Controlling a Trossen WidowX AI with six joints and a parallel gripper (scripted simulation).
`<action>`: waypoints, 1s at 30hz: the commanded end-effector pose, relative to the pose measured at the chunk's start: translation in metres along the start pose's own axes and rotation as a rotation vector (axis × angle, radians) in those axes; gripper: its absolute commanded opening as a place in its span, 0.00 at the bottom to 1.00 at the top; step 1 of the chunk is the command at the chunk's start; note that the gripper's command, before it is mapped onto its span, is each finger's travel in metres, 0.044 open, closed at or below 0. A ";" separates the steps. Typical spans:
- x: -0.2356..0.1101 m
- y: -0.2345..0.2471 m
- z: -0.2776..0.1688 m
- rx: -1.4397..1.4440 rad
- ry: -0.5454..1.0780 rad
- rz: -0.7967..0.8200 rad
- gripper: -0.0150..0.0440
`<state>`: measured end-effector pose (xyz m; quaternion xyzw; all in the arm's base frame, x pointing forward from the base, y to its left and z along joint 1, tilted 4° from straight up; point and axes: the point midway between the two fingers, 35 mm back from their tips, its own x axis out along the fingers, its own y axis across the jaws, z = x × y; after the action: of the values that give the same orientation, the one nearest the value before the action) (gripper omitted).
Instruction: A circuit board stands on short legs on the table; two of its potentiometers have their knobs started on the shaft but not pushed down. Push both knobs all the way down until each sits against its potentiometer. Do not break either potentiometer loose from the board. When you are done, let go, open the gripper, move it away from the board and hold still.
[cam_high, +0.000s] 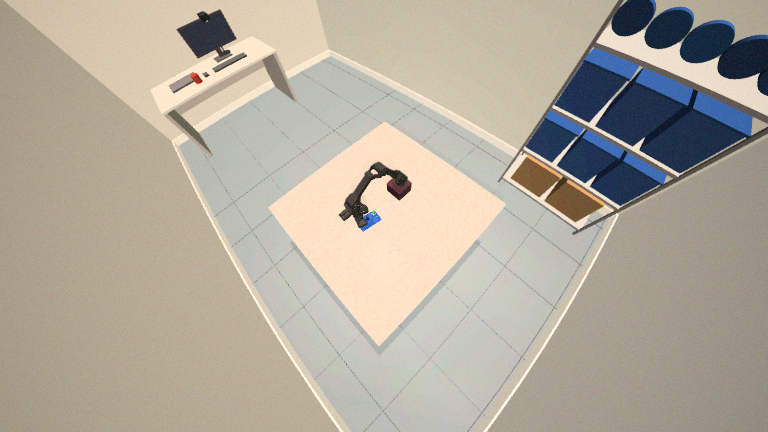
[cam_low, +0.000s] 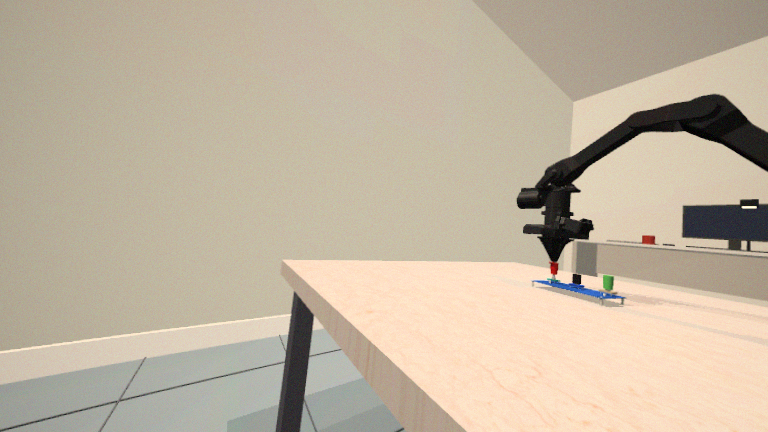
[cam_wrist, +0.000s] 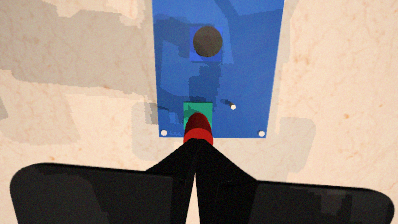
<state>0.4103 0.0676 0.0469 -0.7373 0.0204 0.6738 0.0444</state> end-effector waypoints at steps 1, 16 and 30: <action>0.003 -0.001 0.002 -0.003 -0.006 -0.004 0.25; 0.002 -0.001 0.002 -0.003 -0.006 -0.004 0.25; 0.004 -0.001 0.002 -0.003 -0.006 -0.004 0.25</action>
<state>0.4099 0.0676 0.0448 -0.7366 0.0205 0.6745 0.0442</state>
